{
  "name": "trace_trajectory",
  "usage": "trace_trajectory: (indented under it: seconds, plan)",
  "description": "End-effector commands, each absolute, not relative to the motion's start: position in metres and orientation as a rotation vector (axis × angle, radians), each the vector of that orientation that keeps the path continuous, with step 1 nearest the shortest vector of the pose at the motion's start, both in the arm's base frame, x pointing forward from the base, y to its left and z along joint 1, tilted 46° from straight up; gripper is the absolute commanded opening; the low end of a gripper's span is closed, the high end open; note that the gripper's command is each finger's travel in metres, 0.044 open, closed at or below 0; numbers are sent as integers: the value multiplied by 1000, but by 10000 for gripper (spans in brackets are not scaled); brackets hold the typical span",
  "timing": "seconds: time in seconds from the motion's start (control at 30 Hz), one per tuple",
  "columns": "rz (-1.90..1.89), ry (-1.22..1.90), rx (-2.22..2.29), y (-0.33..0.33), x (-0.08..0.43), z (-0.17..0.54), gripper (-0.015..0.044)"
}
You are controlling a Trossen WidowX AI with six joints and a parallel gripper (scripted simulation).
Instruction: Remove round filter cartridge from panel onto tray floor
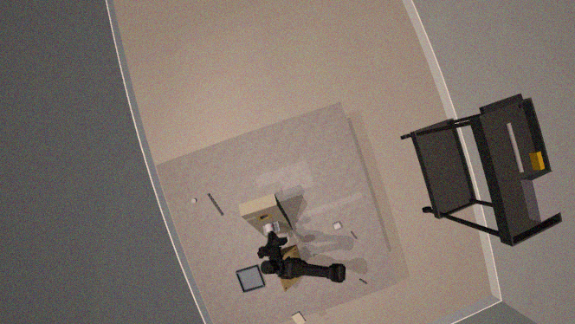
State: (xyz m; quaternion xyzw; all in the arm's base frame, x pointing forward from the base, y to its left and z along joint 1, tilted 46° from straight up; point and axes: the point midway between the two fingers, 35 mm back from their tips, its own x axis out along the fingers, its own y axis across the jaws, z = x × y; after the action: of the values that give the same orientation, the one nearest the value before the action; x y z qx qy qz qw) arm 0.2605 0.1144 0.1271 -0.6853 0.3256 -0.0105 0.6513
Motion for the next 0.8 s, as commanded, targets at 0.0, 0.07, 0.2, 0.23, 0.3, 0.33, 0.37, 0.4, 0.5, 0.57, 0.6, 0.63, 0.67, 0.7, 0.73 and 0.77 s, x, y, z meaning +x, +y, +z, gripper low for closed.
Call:
trace_trajectory:
  seconds: [0.0, 0.07, 0.2, 0.23, 0.3, 0.33, 0.37, 0.4, 0.5, 0.57, 0.6, 0.63, 0.67, 0.7, 0.73, 0.77]
  plan:
    - [-24, 739, -1556, 114, 261, 127, 26]
    - [-24, 739, -1556, 114, 261, 127, 79]
    - [-24, 739, -1556, 114, 261, 127, 105]
    - [-24, 739, -1556, 114, 261, 127, 105]
    - [-24, 739, -1556, 114, 261, 127, 105]
    - [-24, 739, -1556, 114, 261, 127, 105]
    - [-24, 739, -1556, 114, 261, 127, 105]
    - [-24, 739, -1556, 114, 261, 127, 105]
    - [-32, 731, -1546, 111, 257, 124, 105]
    - [-32, 730, -1546, 114, 261, 128, 105]
    - [-33, 730, -1546, 119, 265, 133, 105]
    - [-33, 730, -1545, 125, 270, 140, 105]
    - [-33, 730, -1545, 131, 275, 146, 105]
    - [-33, 730, -1545, 137, 280, 152, 105]
    - [-33, 730, -1545, 143, 285, 159, 105]
    - [-33, 730, -1545, 149, 290, 165, 105]
